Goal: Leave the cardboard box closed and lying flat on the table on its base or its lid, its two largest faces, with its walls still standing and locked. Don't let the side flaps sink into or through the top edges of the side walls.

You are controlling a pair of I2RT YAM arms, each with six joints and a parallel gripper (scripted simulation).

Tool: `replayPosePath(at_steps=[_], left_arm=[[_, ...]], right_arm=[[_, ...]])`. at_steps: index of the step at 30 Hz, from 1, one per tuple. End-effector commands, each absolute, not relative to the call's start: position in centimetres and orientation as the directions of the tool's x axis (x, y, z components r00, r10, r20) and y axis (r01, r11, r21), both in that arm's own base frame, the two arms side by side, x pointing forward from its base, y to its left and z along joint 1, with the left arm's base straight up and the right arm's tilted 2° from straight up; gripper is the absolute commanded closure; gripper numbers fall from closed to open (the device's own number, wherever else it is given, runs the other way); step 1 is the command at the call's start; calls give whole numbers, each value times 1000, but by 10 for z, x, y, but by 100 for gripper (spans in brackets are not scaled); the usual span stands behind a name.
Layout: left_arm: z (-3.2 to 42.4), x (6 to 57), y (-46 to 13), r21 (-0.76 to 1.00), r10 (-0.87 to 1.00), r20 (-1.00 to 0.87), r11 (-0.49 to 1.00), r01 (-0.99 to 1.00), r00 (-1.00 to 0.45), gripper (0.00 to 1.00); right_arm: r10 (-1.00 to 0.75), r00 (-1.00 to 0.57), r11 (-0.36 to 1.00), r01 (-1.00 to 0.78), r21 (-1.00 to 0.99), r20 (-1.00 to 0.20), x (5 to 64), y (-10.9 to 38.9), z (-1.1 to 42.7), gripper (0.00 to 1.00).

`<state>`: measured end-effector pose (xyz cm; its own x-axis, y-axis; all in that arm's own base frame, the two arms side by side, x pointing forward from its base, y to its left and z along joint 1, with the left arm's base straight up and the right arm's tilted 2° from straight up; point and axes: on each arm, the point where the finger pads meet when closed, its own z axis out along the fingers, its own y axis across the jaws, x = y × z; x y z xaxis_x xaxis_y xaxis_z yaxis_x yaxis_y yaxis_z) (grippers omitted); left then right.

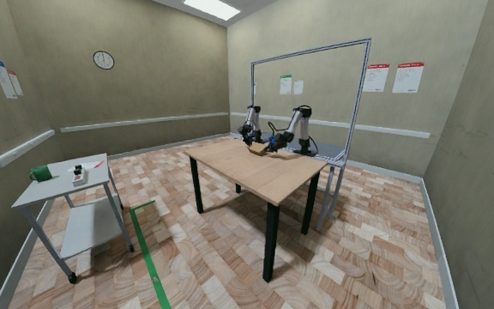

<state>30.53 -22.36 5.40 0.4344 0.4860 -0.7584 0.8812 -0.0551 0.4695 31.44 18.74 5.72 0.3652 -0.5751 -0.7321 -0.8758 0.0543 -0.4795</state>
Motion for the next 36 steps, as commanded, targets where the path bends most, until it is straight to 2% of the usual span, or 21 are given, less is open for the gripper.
replayPosePath(at_steps=[1,22,26,36], left_arm=[[55,303,-233,498,456,-753,-78,864,475,99],[44,297,-233,490,452,-755,-92,867,475,99],[53,301,-234,516,446,-745,-87,852,497,99],[45,296,-233,493,451,-755,-90,865,477,99]], right_arm=[[-534,442,32,-842,-539,-721,314,199,71,99],[-544,402,46,-862,-505,-737,306,198,52,99],[-540,429,52,-841,-538,-724,312,198,64,99],[-534,448,53,-829,-557,-717,314,200,72,99]])
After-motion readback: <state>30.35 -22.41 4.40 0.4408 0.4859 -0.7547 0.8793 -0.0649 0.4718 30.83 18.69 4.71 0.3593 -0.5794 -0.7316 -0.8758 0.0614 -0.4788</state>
